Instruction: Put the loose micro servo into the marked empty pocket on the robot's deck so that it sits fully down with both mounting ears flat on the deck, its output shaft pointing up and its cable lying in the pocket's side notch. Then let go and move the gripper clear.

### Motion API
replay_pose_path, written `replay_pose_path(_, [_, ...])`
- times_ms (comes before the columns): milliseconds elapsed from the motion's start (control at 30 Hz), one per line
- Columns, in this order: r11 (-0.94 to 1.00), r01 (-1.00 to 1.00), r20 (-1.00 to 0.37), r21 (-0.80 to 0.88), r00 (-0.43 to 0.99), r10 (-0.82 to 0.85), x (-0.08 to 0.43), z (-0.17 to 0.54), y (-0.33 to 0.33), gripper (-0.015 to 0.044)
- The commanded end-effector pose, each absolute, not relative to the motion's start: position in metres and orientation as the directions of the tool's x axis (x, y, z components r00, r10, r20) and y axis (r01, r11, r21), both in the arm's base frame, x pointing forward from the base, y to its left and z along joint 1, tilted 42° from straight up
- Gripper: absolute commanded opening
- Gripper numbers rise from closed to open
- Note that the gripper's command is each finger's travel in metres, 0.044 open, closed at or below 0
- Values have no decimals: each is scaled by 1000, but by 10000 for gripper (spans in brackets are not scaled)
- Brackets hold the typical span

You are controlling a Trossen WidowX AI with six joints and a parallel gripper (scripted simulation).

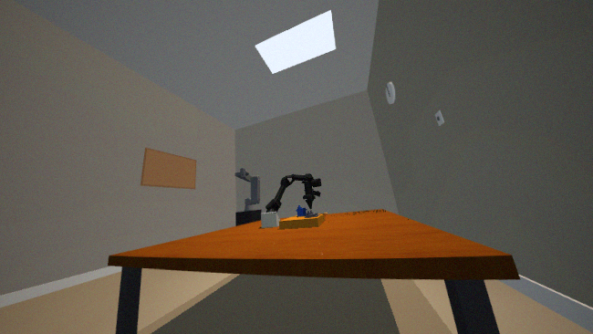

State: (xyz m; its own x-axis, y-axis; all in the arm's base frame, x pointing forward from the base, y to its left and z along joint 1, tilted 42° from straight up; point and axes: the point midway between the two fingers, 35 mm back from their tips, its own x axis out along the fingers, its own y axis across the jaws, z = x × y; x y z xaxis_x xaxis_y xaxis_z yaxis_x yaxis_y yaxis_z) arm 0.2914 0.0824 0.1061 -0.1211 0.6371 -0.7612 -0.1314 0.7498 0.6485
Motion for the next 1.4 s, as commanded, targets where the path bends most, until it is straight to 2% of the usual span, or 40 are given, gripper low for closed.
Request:
replay_pose_path(0, [740,-88,-745,666,-121,656,290,105,78,0])
replay_pose_path(1367, [741,-89,-746,666,-120,656,287,67,98,0])
